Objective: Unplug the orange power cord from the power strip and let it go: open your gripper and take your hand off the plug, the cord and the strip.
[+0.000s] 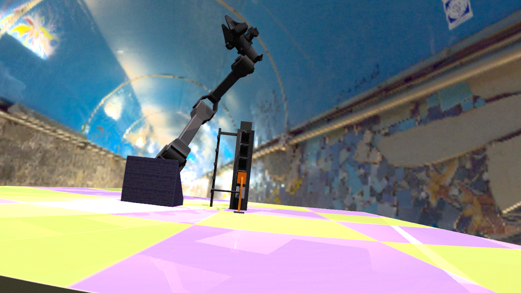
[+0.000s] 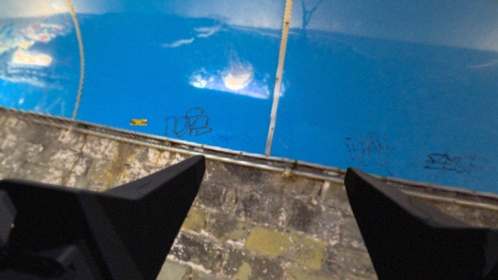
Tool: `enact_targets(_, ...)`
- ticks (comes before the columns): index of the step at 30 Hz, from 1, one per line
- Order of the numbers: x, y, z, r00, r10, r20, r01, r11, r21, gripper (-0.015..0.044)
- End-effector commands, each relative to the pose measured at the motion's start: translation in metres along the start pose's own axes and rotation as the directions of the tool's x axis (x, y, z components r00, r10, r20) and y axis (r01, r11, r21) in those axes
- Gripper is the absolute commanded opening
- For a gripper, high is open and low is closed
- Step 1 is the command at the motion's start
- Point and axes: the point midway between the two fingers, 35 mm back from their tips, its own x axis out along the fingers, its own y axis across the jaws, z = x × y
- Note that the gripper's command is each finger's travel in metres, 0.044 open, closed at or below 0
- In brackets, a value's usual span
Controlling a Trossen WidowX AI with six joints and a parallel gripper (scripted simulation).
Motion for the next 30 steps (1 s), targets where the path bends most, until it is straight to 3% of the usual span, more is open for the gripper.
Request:
enact_targets(1, 0.000, 0.001, 0.001, 1.000, -0.001, 0.006, 0.001, 1.000, -0.001, 0.0374)
enact_targets(9, -0.022, 0.071, 0.055, 0.955, 0.057, 0.290, -0.047, 0.998, -0.043, 0.0164)
enact_targets(14, -0.048, 0.134, 0.080, 0.868, 0.192, 0.458, -0.170, 0.981, -0.090, 0.0160)
enact_targets(20, -0.092, 0.217, 0.088, 0.700, 0.424, 0.575, -0.389, 0.901, -0.191, 0.0160)
enact_targets(25, -0.136, 0.287, 0.073, 0.515, 0.636, 0.574, -0.593, 0.748, -0.297, 0.0160)
enact_targets(30, -0.184, 0.348, 0.038, 0.305, 0.823, 0.480, -0.773, 0.508, -0.380, 0.0160)
